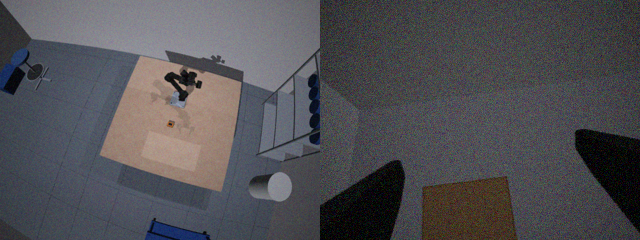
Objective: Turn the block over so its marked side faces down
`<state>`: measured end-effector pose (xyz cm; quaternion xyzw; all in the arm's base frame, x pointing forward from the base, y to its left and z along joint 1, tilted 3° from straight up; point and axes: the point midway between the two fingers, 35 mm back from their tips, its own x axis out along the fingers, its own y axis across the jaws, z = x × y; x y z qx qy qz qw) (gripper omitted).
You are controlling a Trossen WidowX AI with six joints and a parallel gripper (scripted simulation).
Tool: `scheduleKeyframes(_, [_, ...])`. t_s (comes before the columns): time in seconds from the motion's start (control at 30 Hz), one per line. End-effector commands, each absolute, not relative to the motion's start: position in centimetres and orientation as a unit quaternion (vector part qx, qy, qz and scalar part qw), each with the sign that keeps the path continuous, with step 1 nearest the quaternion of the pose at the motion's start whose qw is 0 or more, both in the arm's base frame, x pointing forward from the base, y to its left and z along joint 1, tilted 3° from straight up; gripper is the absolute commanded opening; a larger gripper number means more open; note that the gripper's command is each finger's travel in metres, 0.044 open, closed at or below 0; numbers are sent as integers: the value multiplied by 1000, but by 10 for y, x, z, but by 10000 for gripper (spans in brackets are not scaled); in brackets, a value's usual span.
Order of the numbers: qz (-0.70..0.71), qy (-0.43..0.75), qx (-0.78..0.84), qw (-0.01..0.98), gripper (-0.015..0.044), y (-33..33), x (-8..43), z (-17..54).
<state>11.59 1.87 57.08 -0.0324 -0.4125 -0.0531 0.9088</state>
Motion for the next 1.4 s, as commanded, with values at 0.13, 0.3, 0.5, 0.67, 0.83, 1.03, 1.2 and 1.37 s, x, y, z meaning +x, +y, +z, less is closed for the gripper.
scheduleKeyframes(0.13, [-18,-321,-188,928,440,88,195,542])
scheduleKeyframes(0.3, [2,-230,-255,939,440,105,253,503])
scheduleKeyframes(0.5, [28,-76,-303,949,440,100,320,435])
scheduleKeyframes(0.67, [38,58,-307,949,440,77,359,373])
scheduleKeyframes(0.83, [38,199,-281,938,440,43,380,310])
scheduleKeyframes(1.03, [24,374,-208,904,440,-7,379,234])
scheduleKeyframes(1.2, [-1,514,-112,851,440,-48,356,178])
scheduleKeyframes(1.37, [-36,638,13,769,440,-82,319,135])
